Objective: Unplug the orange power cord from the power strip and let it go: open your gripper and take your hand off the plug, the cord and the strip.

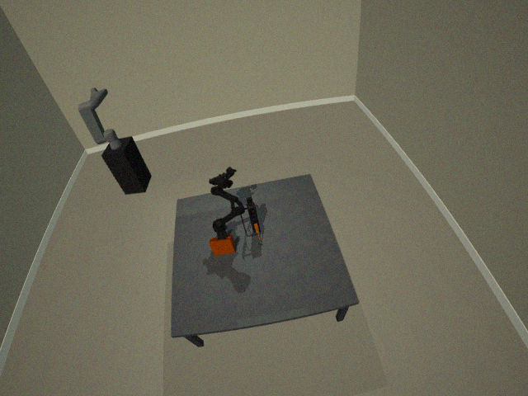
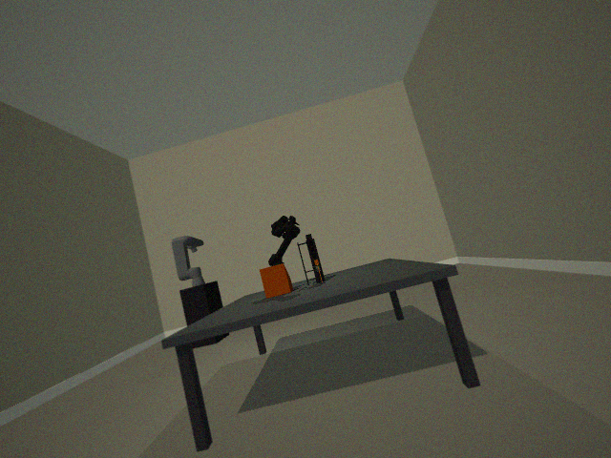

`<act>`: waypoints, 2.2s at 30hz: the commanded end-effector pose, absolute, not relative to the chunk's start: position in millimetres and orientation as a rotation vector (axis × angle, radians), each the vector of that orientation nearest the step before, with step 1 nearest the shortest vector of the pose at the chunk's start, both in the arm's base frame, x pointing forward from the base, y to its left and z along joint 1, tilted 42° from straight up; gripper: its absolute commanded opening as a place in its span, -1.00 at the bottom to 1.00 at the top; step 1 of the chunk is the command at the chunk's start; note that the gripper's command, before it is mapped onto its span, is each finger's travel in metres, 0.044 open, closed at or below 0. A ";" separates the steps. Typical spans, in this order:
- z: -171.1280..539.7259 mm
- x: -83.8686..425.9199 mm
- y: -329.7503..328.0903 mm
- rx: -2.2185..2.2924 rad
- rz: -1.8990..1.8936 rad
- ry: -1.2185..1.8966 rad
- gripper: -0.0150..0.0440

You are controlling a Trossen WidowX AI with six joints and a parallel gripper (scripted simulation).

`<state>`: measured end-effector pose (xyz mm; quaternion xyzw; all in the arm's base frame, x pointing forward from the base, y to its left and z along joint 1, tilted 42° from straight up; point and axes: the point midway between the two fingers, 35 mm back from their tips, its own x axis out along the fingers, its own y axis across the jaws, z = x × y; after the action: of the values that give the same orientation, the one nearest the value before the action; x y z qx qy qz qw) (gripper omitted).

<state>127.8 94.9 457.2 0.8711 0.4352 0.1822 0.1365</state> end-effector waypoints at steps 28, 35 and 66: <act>517.6 89.1 111.3 2.150 0.889 0.386 0.05; 524.4 86.4 130.6 1.983 0.906 0.215 0.05; 489.4 170.9 226.0 1.221 0.706 -0.090 0.05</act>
<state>156.3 220.0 495.5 0.5873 -0.0389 0.3352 0.7356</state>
